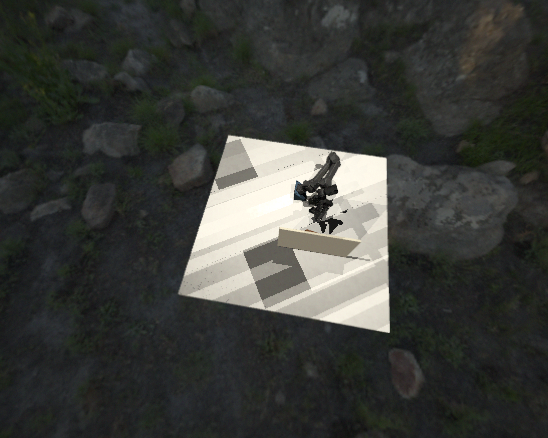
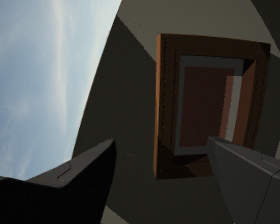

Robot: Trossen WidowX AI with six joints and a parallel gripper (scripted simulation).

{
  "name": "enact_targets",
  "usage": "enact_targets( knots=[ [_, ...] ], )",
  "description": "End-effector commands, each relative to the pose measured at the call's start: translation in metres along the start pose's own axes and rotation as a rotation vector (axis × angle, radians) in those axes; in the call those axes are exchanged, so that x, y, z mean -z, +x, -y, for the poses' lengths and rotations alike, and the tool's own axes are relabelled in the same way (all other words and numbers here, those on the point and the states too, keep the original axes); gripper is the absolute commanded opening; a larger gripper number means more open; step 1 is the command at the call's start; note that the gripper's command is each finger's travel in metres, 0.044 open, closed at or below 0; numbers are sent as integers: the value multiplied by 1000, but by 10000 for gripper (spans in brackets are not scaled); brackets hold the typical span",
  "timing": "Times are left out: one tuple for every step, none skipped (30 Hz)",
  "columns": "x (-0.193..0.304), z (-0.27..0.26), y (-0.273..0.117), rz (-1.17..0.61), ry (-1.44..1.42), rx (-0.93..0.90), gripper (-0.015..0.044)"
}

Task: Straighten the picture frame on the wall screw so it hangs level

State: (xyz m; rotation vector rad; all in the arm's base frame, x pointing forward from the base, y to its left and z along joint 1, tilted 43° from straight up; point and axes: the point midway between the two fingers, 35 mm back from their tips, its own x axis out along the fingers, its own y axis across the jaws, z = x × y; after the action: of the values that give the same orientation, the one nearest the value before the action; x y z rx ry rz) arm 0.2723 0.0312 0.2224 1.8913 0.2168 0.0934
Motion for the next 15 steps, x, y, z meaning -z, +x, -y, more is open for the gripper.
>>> enact_targets(
  knots=[
    [-7,-28,-13,-3,-23,-22,260],
    [-8,-32,-17,-3,-26,-22,260],
    [-9,-35,-19,-3,-28,-21,260],
    [-9,-36,-20,-3,-29,-21,260],
    [-9,-36,-20,-3,-29,-21,260],
    [-9,-32,-15,5,-23,-25,260],
    [-9,-34,-17,1,-25,-24,260],
    [-9,-35,-19,-2,-28,-22,260],
    [-9,-36,-20,-3,-29,-21,260],
    [-9,-36,-20,-3,-29,-21,260],
    [-9,-36,-20,-3,-29,-21,260],
    [-9,-36,-20,-3,-29,-21,260],
    [-9,-36,-20,-3,-29,-21,260],
    [-9,-36,-20,-3,-29,-21,260],
    [-9,-36,-20,-3,-29,-21,260]
  ],
)
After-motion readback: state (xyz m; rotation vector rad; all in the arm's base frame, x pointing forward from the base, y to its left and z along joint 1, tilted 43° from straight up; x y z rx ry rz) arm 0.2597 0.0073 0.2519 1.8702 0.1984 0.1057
